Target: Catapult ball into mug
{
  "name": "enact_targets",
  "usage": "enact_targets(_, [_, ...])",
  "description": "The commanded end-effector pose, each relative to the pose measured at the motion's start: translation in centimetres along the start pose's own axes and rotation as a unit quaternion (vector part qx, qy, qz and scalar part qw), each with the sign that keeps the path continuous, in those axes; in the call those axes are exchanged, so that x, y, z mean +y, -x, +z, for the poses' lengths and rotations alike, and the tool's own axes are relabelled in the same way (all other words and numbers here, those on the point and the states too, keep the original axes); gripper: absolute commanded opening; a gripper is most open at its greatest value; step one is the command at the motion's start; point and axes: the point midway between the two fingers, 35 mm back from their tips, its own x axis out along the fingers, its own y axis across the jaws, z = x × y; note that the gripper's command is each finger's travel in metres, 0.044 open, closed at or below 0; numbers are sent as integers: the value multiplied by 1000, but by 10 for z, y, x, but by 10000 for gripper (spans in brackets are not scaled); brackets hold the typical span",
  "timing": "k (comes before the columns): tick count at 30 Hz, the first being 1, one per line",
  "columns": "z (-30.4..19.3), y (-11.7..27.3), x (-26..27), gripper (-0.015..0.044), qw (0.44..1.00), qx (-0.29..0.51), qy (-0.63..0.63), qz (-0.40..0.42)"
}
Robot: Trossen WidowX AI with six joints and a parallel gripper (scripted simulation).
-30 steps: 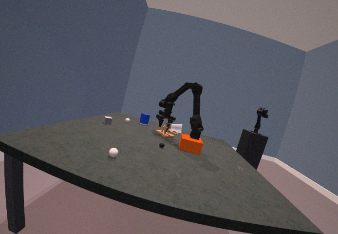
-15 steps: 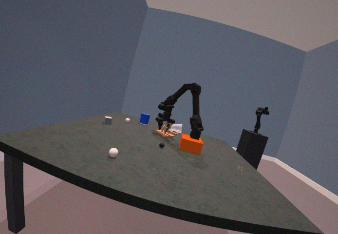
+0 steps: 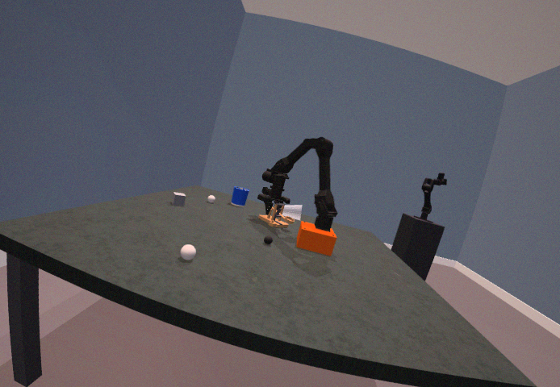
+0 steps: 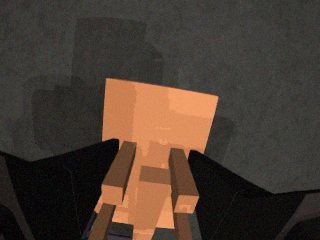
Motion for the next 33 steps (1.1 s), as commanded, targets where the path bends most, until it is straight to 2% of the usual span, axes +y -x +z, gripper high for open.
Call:
enact_targets(1, [0,0,0,105,1000,0,0,0])
enact_targets(3, [0,0,0,92,1000,0,0,0])
enact_targets(4, [0,3,0,65,1000,0,0,0])
enact_targets(7, [1,39,0,0,1000,0,0,0])
enact_targets(11, [0,50,0,0,1000,0,0,0])
enact_targets(33, [2,17,1,0,1000,2,1,1])
